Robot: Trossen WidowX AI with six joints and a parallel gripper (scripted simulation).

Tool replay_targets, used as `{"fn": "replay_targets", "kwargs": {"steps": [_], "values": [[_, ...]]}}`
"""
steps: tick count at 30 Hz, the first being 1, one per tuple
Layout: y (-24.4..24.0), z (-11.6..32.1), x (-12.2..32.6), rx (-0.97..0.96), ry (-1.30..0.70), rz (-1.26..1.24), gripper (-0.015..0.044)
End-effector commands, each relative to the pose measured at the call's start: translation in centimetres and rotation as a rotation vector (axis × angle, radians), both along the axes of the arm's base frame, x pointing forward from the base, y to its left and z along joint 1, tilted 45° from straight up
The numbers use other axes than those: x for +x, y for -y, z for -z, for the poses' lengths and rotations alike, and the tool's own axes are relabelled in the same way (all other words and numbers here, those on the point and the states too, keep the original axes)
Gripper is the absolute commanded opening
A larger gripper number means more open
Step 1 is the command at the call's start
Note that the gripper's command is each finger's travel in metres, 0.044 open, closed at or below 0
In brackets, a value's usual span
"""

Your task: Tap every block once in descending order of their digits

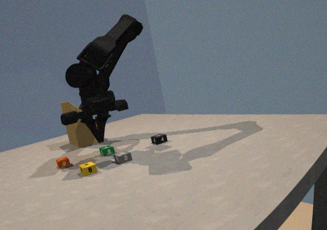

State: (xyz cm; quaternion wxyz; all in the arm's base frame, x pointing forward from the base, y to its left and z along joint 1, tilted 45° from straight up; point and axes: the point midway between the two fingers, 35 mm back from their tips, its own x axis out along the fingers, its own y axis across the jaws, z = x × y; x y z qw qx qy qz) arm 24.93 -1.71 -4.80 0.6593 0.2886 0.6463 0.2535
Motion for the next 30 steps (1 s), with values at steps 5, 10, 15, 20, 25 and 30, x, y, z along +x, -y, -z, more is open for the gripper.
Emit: {"fn": "replay_targets", "kwargs": {"steps": [5, 10, 15, 20, 25, 30], "values": [[4.6, -4.5, 0.2, -0.013, 0.012, -0.003, 0.0020], [6.2, -6.3, -0.2, -0.011, 0.012, -0.004, 0.0020], [4.0, -9.0, 2.4, -0.025, 0.010, 0.000, 0.0020], [-2.4, -15.4, 6.1, -0.016, 0.014, 0.000, 0.0020], [-4.5, -17.3, 6.6, -0.005, 0.014, -0.004, 0.0020], [-6.1, -15.6, 6.9, -0.007, 0.014, -0.003, 0.0020]]}}
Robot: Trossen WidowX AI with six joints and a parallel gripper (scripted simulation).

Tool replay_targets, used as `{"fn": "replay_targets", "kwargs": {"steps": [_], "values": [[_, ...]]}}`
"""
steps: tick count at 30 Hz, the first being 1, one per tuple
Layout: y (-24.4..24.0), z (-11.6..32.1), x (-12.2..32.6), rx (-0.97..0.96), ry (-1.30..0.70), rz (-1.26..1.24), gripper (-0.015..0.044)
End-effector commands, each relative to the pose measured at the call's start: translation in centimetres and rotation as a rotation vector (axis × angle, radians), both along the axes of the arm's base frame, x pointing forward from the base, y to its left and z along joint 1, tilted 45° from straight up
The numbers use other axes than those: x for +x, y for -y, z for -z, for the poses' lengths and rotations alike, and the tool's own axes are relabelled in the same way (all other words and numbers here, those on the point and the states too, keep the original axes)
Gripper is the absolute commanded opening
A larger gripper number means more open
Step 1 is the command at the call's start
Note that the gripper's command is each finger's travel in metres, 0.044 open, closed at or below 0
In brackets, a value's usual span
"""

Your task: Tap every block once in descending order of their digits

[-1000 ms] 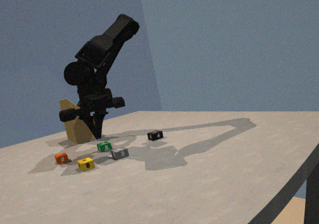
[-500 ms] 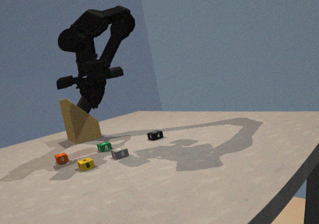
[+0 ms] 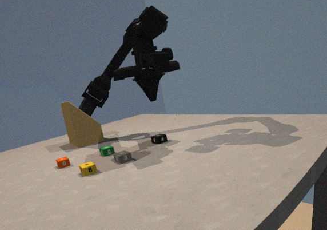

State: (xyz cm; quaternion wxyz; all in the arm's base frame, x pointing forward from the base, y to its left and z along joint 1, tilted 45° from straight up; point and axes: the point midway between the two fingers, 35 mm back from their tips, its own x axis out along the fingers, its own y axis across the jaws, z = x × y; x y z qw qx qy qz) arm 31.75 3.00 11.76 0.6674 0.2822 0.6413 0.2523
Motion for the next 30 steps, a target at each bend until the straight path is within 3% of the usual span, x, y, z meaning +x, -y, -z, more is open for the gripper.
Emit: {"fn": "replay_targets", "kwargs": {"steps": [1, 5, 30], "values": [[-2.6, 2.2, 0.2, 0.005, -0.005, -0.004, 0.0020], [-5.5, 4.9, 0.1, 0.010, -0.004, -0.004, 0.0020], [-7.6, 7.0, 0.2, 0.012, -0.004, -0.004, 0.0020]]}}
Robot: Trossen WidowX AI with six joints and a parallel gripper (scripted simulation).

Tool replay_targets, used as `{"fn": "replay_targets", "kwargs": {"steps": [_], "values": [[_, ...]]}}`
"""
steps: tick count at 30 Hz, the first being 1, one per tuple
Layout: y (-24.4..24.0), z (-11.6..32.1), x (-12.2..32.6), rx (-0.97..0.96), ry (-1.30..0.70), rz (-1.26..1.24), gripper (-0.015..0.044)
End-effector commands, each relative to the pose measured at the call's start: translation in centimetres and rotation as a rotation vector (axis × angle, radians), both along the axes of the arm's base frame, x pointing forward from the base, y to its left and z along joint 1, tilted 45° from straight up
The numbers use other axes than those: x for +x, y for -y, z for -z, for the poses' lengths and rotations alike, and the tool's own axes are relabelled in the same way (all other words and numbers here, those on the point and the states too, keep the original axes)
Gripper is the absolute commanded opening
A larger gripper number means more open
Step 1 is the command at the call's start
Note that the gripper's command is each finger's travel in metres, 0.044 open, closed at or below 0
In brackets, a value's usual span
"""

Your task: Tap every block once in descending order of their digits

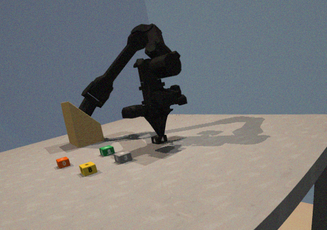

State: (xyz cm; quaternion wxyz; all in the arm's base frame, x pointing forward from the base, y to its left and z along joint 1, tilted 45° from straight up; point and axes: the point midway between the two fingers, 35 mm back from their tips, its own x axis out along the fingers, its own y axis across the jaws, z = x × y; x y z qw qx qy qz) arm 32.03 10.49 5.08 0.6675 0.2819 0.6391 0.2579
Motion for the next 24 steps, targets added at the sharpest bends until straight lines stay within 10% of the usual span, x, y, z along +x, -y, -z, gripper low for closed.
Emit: {"fn": "replay_targets", "kwargs": {"steps": [1, 24], "values": [[-0.2, 0.3, -0.1, 0.004, -0.011, 0.002, 0.0020], [8.3, -6.9, -0.1, -0.002, -0.012, 0.003, 0.0020]]}}
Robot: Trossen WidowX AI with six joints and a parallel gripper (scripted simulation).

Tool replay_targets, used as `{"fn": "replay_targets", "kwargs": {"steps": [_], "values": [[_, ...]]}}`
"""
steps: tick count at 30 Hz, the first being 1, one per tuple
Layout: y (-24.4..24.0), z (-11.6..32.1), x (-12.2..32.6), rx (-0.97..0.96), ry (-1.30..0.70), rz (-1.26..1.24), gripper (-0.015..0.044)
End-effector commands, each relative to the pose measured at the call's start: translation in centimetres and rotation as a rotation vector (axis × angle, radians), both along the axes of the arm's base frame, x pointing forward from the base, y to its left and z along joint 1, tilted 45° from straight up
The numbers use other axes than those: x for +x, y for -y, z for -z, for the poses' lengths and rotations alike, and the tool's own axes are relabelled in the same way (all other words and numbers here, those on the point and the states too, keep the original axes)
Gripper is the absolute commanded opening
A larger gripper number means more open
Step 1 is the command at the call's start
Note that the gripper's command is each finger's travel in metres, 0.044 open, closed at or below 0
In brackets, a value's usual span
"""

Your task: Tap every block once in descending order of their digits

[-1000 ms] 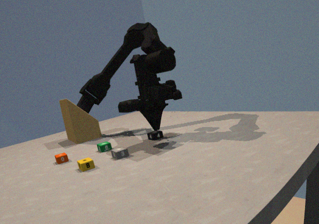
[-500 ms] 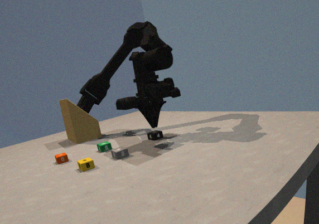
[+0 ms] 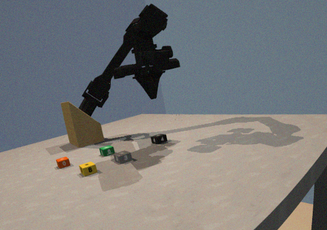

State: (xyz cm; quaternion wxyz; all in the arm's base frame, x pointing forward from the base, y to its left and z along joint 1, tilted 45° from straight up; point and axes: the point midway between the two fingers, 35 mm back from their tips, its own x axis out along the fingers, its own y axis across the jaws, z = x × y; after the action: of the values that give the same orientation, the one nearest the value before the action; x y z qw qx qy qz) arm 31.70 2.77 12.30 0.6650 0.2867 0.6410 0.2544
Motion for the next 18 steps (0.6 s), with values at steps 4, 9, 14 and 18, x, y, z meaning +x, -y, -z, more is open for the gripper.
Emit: {"fn": "replay_targets", "kwargs": {"steps": [4, 9, 14, 18], "values": [[4.5, 3.8, 2.4, -0.011, -0.001, -0.004, 0.0020], [9.7, 8.9, 3.8, -0.009, 0.001, -0.006, 0.0020], [10.2, 9.9, 3.9, -0.009, 0.001, -0.006, 0.0020], [6.3, 13.8, 4.4, -0.008, 0.002, -0.005, 0.0020]]}}
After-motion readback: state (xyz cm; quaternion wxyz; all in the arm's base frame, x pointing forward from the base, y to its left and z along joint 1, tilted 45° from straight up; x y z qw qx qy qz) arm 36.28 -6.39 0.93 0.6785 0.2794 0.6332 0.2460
